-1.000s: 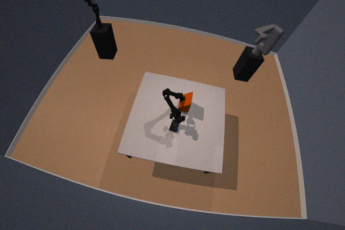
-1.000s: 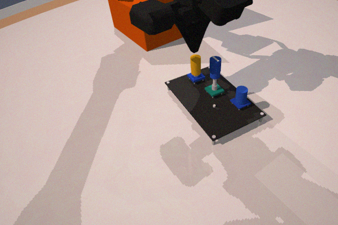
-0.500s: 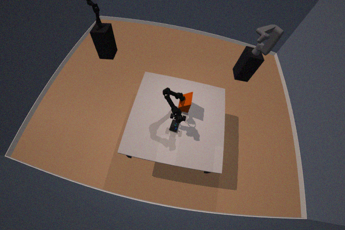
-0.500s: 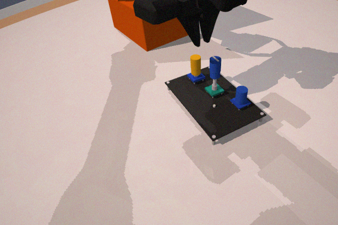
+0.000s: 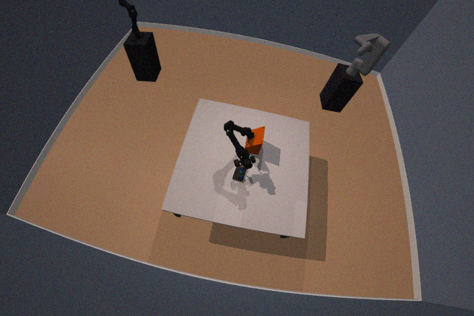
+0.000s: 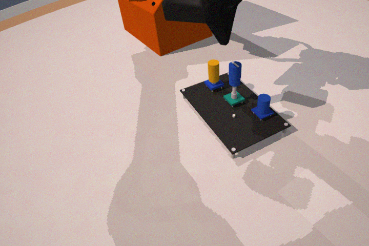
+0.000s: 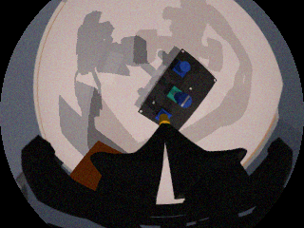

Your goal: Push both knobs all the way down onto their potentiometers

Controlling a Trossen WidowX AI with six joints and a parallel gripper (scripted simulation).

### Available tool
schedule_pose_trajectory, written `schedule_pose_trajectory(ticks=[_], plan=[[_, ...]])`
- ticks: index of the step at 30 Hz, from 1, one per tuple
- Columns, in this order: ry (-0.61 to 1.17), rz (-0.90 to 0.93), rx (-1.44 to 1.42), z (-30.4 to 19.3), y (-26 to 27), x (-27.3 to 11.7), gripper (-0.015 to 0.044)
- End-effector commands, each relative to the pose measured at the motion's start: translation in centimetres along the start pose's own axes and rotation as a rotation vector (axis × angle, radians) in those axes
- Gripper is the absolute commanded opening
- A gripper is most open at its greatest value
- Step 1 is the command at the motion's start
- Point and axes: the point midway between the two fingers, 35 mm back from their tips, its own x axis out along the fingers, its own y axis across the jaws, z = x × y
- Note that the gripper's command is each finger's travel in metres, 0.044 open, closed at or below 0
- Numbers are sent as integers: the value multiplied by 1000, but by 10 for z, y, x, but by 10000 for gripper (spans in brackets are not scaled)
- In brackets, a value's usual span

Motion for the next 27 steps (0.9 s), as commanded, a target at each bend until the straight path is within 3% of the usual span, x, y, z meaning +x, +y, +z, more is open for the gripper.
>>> schedule_pose_trajectory(ticks=[1, 27], plan=[[-3, 1, -112, 4, -2, -3, 0], [20, 11, -1014, 15, -10, -12, 0]])
